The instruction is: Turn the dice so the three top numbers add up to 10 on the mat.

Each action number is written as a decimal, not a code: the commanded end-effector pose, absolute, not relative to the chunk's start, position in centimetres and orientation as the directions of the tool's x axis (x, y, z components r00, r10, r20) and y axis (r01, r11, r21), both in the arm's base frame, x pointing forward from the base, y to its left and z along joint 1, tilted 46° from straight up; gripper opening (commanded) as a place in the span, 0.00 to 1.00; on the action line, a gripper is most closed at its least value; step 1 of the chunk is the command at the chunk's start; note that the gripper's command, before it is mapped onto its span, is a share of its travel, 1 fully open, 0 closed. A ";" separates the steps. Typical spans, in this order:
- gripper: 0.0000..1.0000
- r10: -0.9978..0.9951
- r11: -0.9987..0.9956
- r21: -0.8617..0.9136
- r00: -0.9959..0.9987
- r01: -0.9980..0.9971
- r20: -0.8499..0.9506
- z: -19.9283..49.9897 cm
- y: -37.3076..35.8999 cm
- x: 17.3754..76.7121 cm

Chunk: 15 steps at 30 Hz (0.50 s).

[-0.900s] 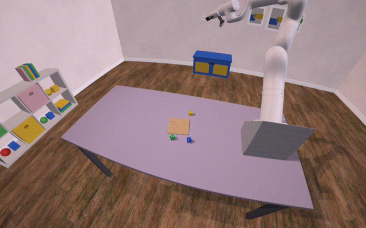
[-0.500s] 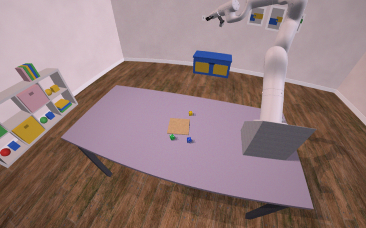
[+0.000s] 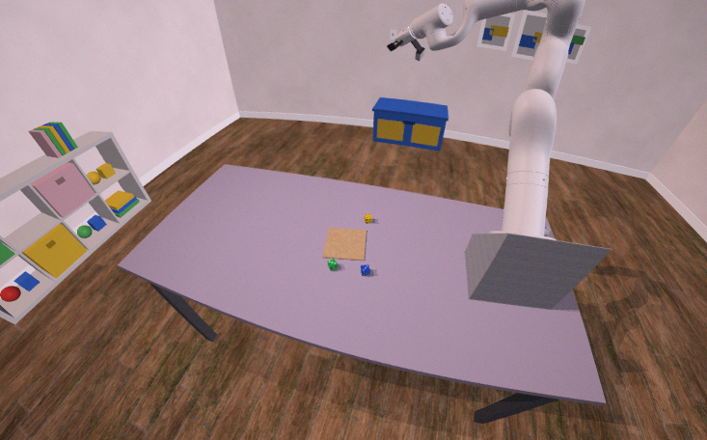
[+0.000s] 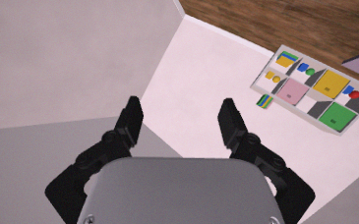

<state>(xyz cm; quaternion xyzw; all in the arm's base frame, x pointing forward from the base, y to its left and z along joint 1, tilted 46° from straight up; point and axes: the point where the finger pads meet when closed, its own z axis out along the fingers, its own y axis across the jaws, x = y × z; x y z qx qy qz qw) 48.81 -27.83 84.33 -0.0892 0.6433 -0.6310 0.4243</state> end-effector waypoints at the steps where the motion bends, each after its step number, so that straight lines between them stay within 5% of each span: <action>1: 1.00 -0.632 0.223 -0.902 -0.650 0.369 -0.422 80.4 -28.0 51.5; 15: 1.00 -0.575 0.348 -0.931 -0.758 0.114 -0.308 63.1 -26.2 58.4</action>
